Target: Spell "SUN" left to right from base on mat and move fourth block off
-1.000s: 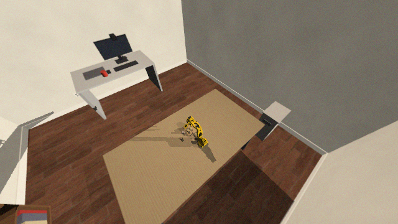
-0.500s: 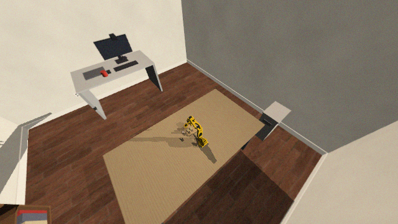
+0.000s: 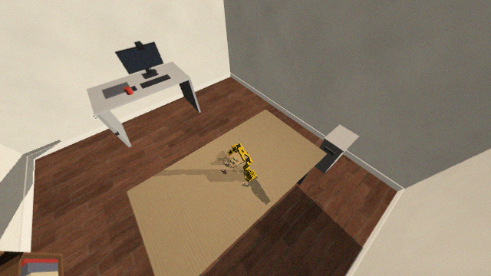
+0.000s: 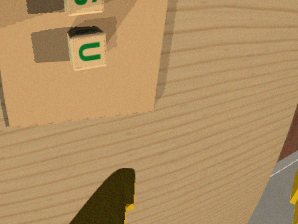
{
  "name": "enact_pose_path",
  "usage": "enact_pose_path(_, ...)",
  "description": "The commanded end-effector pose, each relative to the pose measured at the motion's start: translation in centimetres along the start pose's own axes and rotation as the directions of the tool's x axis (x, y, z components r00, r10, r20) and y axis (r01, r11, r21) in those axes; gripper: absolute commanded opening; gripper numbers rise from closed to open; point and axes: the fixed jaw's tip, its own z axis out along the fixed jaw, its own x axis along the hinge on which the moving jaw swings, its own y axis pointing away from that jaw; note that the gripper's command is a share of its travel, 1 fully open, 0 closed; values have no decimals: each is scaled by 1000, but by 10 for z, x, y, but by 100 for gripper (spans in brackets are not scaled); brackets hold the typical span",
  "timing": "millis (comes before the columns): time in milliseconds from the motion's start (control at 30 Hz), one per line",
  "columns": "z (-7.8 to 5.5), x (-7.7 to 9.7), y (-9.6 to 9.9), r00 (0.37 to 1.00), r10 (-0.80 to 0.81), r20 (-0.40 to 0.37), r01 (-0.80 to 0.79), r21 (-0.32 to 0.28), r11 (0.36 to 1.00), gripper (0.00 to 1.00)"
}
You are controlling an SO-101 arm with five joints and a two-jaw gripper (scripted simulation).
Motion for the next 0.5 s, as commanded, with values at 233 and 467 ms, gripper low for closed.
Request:
enact_pose_path(233, -23, -1, -8, 1000, 0, 5, 0, 141, 990, 32)
enact_pose_path(467, -23, -1, -9, 1000, -15, 4, 15, 141, 990, 32)
